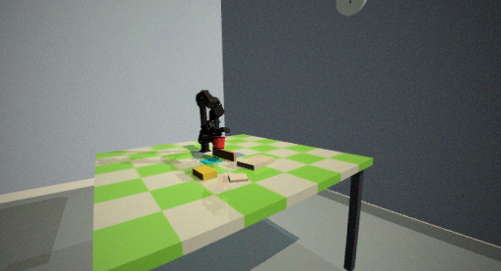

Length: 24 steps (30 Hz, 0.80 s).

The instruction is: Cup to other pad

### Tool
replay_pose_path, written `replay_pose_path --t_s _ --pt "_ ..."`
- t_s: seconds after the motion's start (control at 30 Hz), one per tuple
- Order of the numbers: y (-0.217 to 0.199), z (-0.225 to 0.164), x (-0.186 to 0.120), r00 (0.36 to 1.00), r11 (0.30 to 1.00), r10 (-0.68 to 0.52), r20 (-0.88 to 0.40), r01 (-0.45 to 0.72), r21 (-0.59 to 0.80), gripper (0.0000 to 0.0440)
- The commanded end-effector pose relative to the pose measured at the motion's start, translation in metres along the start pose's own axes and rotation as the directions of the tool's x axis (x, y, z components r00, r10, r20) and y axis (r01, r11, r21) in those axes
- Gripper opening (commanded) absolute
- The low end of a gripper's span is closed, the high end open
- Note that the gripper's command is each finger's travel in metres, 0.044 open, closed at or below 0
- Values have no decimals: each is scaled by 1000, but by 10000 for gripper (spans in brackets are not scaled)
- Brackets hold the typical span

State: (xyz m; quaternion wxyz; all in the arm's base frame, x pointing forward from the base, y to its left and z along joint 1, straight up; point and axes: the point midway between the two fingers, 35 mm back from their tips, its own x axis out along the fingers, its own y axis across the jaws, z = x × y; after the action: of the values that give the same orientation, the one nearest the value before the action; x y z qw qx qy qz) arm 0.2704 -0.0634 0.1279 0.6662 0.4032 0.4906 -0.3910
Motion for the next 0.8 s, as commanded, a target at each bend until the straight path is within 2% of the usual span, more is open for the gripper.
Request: replay_pose_path --t_s 0.0,0.57,0.63,0.77 --pt "-8 1 9 1000 1000 -15 0 15 8 0" --pt "-41 -8 48 998 996 -63 -15 64 60 8" --pt "-46 -9 51 997 995 -73 -19 74 67 13" --pt "-50 -8 56 997 994 -70 -14 71 84 56"
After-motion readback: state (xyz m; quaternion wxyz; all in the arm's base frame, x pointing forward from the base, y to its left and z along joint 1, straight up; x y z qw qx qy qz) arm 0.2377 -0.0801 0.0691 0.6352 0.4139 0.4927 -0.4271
